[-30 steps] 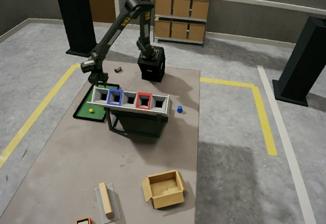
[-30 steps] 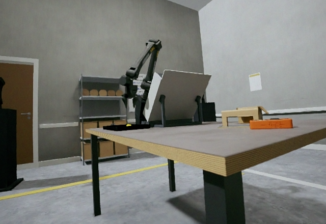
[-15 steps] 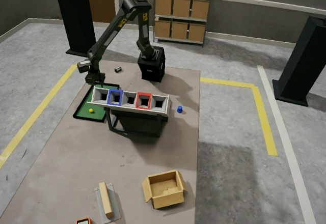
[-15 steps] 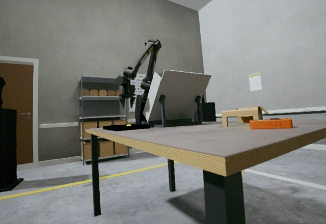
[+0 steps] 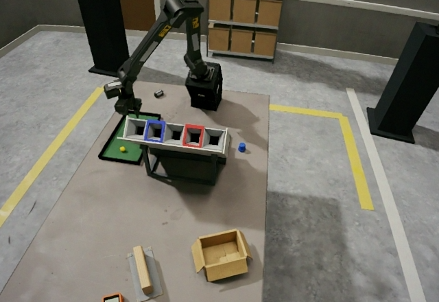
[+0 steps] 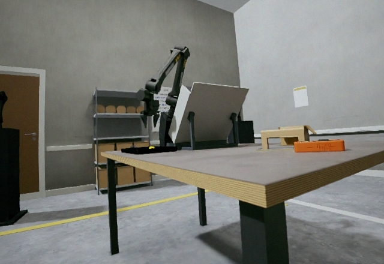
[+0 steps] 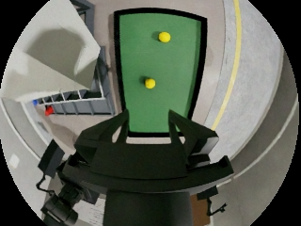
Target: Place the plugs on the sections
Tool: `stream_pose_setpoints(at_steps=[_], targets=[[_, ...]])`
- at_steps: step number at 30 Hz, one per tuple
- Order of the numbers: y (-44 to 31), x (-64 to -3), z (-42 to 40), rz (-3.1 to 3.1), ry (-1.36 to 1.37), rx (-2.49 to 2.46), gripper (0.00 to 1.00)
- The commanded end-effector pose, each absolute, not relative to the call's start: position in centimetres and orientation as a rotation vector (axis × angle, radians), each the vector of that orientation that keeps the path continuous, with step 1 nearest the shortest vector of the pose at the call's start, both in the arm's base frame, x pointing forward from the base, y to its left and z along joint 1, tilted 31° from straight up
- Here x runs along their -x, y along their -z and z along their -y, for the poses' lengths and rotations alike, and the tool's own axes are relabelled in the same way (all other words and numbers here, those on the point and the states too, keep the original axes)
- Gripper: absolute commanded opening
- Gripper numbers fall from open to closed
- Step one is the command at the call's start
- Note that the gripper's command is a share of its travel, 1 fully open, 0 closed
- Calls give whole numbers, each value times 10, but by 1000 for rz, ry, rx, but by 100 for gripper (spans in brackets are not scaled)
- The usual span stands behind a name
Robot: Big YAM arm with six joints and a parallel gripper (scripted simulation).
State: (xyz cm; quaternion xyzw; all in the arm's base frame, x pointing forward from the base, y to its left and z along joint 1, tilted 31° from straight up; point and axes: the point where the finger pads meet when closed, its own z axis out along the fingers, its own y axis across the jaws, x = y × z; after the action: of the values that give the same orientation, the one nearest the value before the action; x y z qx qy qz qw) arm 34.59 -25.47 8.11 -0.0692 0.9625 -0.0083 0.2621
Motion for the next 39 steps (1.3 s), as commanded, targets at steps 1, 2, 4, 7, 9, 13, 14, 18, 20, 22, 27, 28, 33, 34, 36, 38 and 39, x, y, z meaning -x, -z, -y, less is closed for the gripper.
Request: stream_pose_setpoints(at_steps=[1, 2, 4, 7, 9, 13, 14, 18, 20, 22, 27, 28, 33, 34, 36, 38, 39], targets=[[-86, -351, 265, -2600, 31, 188, 56], [-86, -351, 265, -2600, 31, 188, 56], [-86, -351, 265, -2600, 31, 188, 56], [-86, -351, 265, -2600, 31, 188, 56], [-86, -351, 265, -2600, 31, 188, 56], [-86, -351, 265, -2600, 31, 188, 56], [-86, -351, 265, -2600, 31, 188, 56], [-86, -351, 265, -2600, 31, 188, 56], [-86, -351, 265, -2600, 31, 188, 56], [-86, -351, 265, -2600, 31, 188, 56], [-86, -354, 265, -2593, 38, 192, 56], [-85, -357, 264, -2588, 43, 195, 56], [-63, -361, 254, -2604, 18, 190, 56], [-57, -362, 253, -2607, 15, 189, 56], [-47, -367, 252, -2609, 13, 189, 56], [-40, -376, 255, -2603, 21, 190, 56], [-36, -381, 256, -2600, 24, 191, 56]])
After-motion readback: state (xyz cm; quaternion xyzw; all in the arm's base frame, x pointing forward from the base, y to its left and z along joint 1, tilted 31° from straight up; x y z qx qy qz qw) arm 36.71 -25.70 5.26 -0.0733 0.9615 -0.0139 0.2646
